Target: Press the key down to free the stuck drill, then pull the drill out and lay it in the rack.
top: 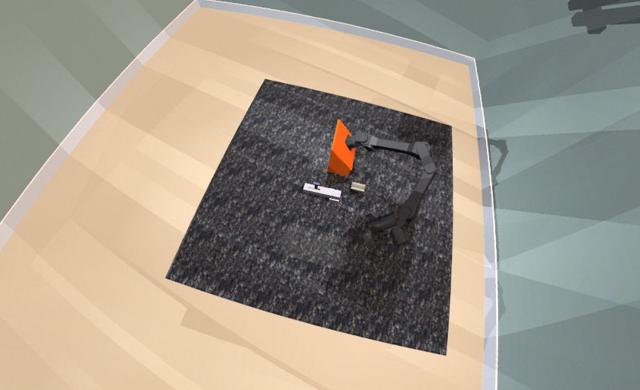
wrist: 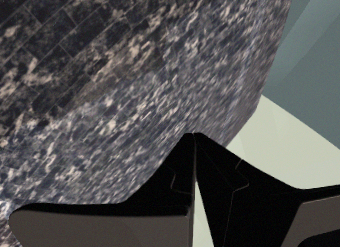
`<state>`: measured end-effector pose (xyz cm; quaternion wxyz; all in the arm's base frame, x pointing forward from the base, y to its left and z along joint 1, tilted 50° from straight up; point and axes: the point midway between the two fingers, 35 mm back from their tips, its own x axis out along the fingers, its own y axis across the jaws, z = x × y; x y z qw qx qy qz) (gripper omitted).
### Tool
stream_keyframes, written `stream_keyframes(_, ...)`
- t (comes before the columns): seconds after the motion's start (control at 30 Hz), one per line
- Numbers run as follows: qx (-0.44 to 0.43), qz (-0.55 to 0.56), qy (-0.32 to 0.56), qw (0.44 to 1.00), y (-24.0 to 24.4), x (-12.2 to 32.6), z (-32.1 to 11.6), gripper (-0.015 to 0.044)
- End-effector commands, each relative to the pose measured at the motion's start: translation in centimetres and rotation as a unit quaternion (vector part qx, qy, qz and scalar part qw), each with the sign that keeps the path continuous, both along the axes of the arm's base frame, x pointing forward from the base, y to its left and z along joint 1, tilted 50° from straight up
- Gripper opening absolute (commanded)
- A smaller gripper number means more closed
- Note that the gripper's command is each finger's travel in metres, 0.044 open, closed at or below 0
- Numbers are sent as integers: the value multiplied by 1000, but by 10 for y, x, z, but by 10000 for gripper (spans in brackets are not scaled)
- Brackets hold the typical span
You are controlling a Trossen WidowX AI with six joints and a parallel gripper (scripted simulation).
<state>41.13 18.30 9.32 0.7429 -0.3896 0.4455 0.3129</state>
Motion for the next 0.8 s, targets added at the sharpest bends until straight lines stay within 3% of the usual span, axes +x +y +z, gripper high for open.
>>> stream_keyframes(0.0, 5, -21, 71, 997, -35, -5, -33, 0)
stream_keyframes(0.27, 92, -122, 269, 951, -142, -44, -106, 0)
stream_keyframes(0.47, 227, -217, 385, 868, -202, -94, -137, 0)
stream_keyframes(0.63, 351, -289, 432, 779, -233, -128, -146, 0)
stream_keyframes(0.77, 356, -292, 433, 775, -234, -129, -146, 0)
